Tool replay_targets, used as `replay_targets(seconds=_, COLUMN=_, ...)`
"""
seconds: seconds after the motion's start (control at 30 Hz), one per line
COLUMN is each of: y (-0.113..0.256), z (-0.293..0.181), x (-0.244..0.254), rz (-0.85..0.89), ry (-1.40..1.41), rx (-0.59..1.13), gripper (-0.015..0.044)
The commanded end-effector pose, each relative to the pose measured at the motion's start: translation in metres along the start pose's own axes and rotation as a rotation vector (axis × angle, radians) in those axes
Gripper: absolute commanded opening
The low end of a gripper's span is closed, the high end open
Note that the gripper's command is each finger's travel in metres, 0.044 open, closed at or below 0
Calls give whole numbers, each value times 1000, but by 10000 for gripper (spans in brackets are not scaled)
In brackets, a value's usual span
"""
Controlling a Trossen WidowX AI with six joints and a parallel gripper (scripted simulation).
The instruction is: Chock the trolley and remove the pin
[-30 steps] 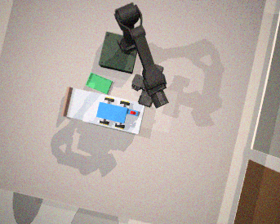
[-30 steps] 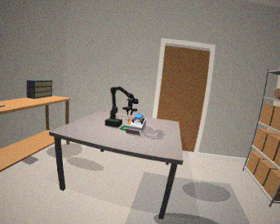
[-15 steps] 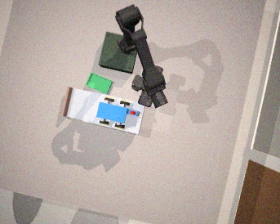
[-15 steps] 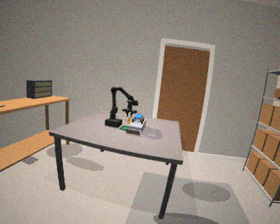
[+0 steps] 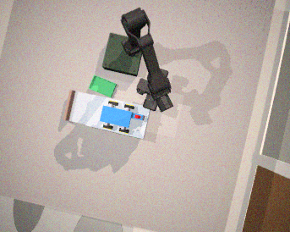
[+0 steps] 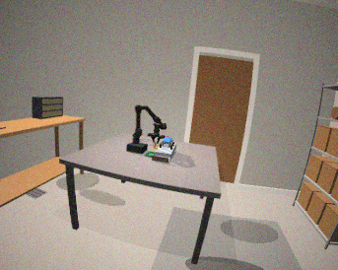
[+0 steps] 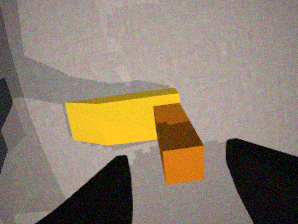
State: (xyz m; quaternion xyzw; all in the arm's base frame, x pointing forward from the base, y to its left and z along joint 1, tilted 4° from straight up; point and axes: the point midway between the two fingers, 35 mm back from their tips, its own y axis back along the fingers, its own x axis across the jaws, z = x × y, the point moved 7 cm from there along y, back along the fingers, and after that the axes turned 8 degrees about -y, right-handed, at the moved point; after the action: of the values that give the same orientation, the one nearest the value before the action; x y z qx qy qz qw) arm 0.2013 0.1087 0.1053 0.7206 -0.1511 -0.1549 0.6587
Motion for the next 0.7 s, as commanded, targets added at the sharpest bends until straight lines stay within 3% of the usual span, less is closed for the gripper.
replay_targets(seconds=0.0, y=-5, z=2, x=0, rz=-1, ry=-7, rx=-10, gripper=190)
replay_targets(seconds=0.67, y=-28, z=2, x=0, rz=-2, ry=-7, rx=-10, gripper=190)
